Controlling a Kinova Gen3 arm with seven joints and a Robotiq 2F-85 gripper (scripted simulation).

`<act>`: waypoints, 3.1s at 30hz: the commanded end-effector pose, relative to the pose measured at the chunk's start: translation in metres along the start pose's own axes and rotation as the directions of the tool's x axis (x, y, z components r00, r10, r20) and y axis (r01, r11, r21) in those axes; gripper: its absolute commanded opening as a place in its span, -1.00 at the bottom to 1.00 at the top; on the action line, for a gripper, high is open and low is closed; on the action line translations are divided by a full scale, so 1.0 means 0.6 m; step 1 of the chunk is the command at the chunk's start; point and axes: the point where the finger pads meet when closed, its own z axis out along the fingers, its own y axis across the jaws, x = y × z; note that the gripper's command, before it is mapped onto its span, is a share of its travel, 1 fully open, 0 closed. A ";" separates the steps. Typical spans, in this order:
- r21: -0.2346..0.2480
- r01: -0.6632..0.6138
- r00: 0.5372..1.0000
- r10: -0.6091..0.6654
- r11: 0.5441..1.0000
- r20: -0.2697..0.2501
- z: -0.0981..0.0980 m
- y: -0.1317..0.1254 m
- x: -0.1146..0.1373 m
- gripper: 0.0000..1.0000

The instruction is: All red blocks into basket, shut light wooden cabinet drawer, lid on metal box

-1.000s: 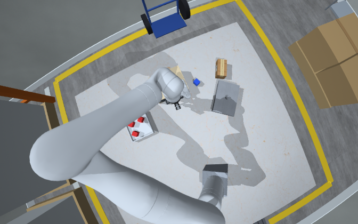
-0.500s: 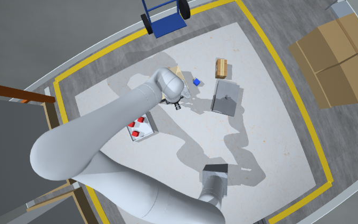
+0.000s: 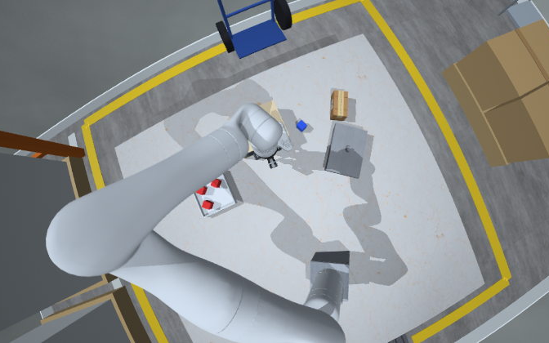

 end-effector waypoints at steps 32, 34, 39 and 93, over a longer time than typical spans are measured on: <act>0.002 0.000 1.000 0.000 1.000 0.000 -0.001 -0.001 0.000 -0.80; 0.002 0.000 1.000 0.000 1.000 0.000 -0.001 -0.001 0.000 -0.80; 0.002 0.000 1.000 0.000 1.000 0.000 -0.001 -0.001 0.000 -0.80; 0.002 0.000 1.000 0.000 1.000 0.000 0.001 0.106 0.000 -0.80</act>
